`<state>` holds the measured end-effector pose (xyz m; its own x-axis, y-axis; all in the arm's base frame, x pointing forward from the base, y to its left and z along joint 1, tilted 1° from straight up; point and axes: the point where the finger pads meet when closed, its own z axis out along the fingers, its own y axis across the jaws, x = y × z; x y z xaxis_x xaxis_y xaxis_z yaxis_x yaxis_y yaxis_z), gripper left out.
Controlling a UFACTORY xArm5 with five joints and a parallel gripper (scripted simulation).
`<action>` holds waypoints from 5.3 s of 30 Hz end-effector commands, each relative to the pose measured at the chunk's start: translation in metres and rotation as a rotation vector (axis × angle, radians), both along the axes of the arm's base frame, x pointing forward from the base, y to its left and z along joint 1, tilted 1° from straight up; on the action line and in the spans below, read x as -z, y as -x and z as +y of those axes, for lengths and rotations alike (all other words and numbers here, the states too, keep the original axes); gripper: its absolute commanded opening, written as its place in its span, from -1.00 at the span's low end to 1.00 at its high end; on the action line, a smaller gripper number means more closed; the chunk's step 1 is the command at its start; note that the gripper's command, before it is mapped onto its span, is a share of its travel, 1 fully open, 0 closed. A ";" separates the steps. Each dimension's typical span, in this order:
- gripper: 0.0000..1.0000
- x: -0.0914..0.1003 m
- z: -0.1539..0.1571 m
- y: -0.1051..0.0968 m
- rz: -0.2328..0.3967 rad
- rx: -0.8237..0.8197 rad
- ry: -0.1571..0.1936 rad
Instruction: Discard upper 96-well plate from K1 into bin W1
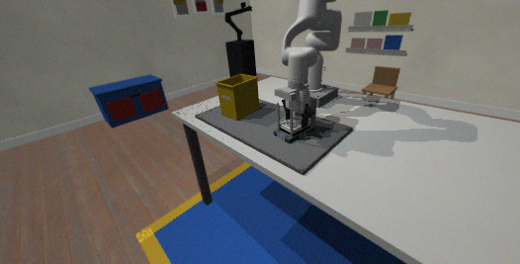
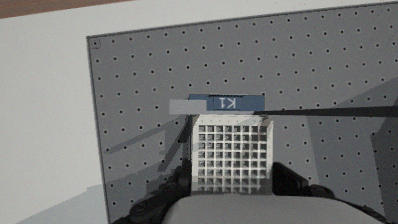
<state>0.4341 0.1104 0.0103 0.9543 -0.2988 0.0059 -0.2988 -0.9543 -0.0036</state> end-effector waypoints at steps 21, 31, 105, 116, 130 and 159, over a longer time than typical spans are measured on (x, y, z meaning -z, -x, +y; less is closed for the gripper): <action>-1.00 -0.002 0.000 -0.001 -0.004 0.000 -0.001; -1.00 -0.002 0.000 -0.001 -0.004 0.000 -0.001; -1.00 -0.022 0.000 -0.001 -0.004 0.000 -0.001; -1.00 -0.037 0.000 -0.001 -0.004 0.000 -0.001; -1.00 -0.060 -0.001 -0.001 -0.004 0.000 -0.001; -1.00 -0.102 -0.002 -0.001 -0.004 0.000 -0.001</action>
<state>0.4341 0.1082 0.1035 0.9543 -0.2988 0.0061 -0.2988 -0.9543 -0.0037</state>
